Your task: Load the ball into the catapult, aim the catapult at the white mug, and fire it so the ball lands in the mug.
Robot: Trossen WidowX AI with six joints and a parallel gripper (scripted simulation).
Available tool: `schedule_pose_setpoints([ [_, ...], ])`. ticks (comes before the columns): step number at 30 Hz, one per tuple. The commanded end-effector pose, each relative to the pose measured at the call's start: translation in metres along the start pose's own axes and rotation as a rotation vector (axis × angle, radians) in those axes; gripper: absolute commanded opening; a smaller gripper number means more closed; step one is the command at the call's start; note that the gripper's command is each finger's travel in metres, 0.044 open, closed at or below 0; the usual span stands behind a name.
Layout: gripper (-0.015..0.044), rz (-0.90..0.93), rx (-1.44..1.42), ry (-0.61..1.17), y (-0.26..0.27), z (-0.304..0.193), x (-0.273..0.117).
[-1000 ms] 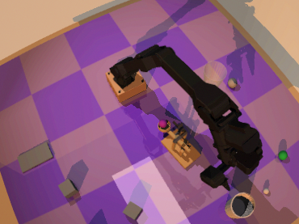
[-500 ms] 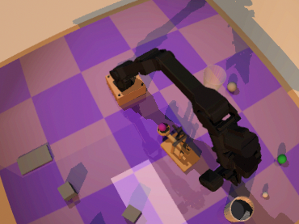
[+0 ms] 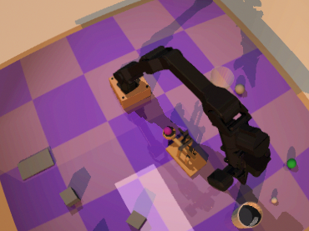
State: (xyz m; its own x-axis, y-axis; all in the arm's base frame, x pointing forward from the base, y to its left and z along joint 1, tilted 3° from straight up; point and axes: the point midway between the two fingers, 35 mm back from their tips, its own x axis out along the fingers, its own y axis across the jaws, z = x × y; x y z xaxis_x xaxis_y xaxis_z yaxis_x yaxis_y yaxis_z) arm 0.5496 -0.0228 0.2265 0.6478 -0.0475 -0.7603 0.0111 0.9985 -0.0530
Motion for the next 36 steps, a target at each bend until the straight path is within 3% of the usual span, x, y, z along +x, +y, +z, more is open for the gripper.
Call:
schedule_pose_setpoints([
  [1, 0.0, -0.005, -0.091, 0.083, 0.017, -0.024, 0.006],
  [18, 0.0, -0.02, -0.499, 0.387, 0.068, -0.118, -0.001],
  [36, 0.0, -0.005, -0.991, 0.696, 0.096, -0.212, -0.032],
])
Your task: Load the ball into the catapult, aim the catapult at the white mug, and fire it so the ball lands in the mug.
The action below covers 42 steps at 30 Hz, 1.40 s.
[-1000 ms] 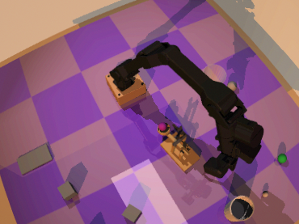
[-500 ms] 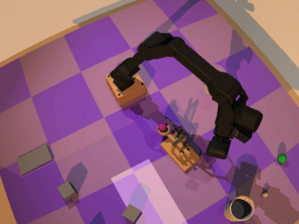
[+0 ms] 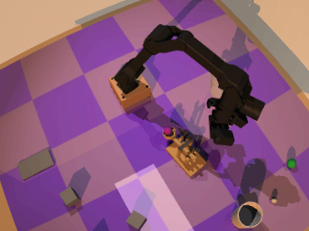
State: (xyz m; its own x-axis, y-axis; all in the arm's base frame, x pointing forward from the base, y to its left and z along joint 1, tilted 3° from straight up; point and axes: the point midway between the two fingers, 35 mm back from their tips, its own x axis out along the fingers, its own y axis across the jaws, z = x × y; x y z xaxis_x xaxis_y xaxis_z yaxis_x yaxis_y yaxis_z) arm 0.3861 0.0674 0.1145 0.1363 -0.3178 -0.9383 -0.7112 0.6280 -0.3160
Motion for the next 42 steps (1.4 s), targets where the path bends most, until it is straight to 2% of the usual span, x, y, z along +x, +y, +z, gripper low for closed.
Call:
schedule_pose_setpoints([
  [1, 0.0, 0.0, -0.123, 0.074, 0.019, -0.013, 0.003],
  [22, 0.0, -0.007, -0.746, 0.423, 0.086, -0.087, 0.003],
  [42, 0.0, -0.007, -0.766, 0.434, 0.093, -0.084, 0.02],
])
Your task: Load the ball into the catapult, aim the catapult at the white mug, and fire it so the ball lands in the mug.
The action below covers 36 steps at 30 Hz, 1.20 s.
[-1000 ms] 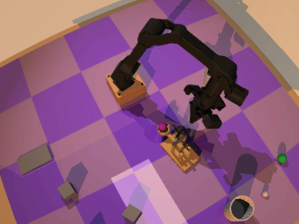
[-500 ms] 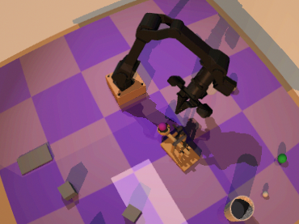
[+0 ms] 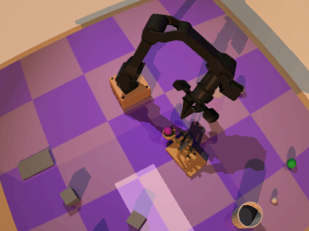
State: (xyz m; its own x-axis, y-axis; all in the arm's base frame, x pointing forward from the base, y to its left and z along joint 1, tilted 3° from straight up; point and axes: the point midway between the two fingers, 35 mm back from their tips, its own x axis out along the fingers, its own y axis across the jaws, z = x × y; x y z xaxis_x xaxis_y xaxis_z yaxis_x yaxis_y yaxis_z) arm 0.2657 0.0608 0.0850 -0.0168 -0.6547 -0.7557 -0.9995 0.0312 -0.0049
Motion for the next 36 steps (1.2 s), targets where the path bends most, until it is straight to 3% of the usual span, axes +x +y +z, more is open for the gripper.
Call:
schedule_pose_setpoints([
  [1, 0.0, 0.004, -0.011, 0.007, 0.001, 0.005, 0.007],
  [36, 0.0, 0.004, -0.011, 0.007, 0.001, 0.045, 0.049],
])
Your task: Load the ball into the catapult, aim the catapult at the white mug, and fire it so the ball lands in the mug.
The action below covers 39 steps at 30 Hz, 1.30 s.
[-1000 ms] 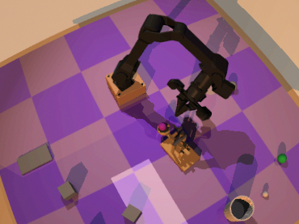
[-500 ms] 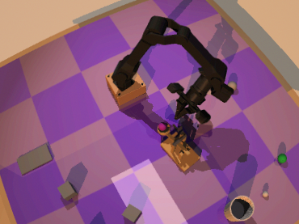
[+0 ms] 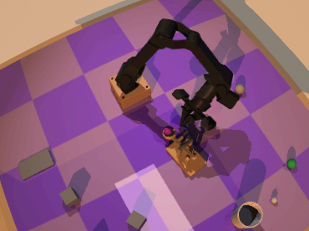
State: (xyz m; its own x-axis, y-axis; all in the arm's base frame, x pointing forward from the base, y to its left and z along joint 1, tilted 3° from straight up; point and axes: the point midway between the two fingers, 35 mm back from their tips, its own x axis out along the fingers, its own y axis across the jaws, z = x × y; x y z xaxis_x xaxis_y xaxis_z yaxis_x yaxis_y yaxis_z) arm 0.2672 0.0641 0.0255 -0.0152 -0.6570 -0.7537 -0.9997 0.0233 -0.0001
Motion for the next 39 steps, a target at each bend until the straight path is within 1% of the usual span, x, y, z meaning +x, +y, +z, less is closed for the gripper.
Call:
schedule_pose_setpoints([
  [1, 0.0, 0.006, -0.002, 0.004, 0.002, 0.005, 0.007],
  [16, 0.0, 0.006, -0.003, 0.004, 0.005, 0.02, 0.025],
  [20, 0.0, 0.006, -0.003, 0.004, 0.006, 0.033, 0.039],
  [23, 0.0, 0.006, -0.003, 0.004, 0.006, 0.033, 0.039],
  [25, 0.0, 0.005, -0.01, 0.004, 0.004, 0.031, 0.028],
  [31, 0.0, -0.005, -0.076, 0.013, -0.002, 0.001, -0.066],
  [33, 0.0, -0.007, -0.09, 0.016, 0.001, -0.008, -0.086],
  [37, 0.0, -0.007, -0.093, 0.016, 0.002, -0.01, -0.09],
  [38, 0.0026, -0.013, -0.086, 0.012, -0.002, -0.003, -0.076],
  [39, 0.0053, -0.013, -0.079, 0.008, -0.003, -0.003, -0.076],
])
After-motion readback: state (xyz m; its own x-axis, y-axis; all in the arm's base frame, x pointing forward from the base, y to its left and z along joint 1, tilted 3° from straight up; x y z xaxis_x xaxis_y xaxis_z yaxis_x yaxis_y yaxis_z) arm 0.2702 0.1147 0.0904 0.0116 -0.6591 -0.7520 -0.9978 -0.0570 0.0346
